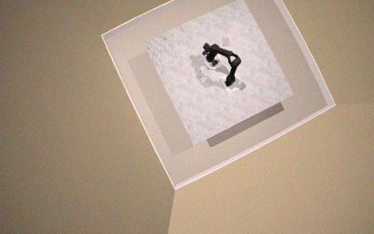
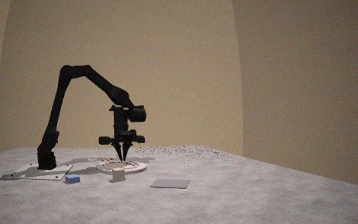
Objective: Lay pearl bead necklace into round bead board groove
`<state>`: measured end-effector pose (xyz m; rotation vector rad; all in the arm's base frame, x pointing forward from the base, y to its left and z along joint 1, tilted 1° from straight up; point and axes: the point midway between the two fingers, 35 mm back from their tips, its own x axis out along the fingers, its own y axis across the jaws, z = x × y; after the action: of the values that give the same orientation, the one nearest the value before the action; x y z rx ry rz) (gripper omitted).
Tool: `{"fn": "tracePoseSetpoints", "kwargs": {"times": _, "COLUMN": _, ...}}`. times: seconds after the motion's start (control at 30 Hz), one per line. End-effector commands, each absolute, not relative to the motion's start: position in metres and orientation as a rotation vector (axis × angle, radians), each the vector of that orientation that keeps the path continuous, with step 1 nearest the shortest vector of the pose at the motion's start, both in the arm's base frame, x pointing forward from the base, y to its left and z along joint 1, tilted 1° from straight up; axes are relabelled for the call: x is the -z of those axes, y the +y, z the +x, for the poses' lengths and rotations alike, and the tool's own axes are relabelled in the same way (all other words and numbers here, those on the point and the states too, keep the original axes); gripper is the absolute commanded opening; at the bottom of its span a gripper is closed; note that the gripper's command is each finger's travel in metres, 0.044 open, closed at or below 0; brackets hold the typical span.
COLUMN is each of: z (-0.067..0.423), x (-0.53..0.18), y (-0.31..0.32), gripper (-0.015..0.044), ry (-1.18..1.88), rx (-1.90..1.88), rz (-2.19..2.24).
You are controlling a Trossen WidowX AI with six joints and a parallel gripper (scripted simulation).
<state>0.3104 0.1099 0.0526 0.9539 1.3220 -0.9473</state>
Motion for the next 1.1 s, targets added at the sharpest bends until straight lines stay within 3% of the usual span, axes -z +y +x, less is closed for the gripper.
{"fn": "tracePoseSetpoints", "kwargs": {"times": 0.0, "z": 0.3106, "x": -0.0552, "y": 0.1106, "gripper": 0.0, "ry": 1.322, "rx": 0.949, "rz": 0.957}}
{"fn": "tracePoseSetpoints", "kwargs": {"times": 0.73, "z": 0.3169, "x": -0.047, "y": 0.1193, "gripper": 0.0, "ry": 1.322, "rx": 0.948, "rz": 0.958}}
{"fn": "tracePoseSetpoints", "kwargs": {"times": 1.07, "z": 0.3172, "x": -0.0505, "y": 0.1191, "gripper": 0.0263, "ry": 1.318, "rx": 0.942, "rz": 0.959}}
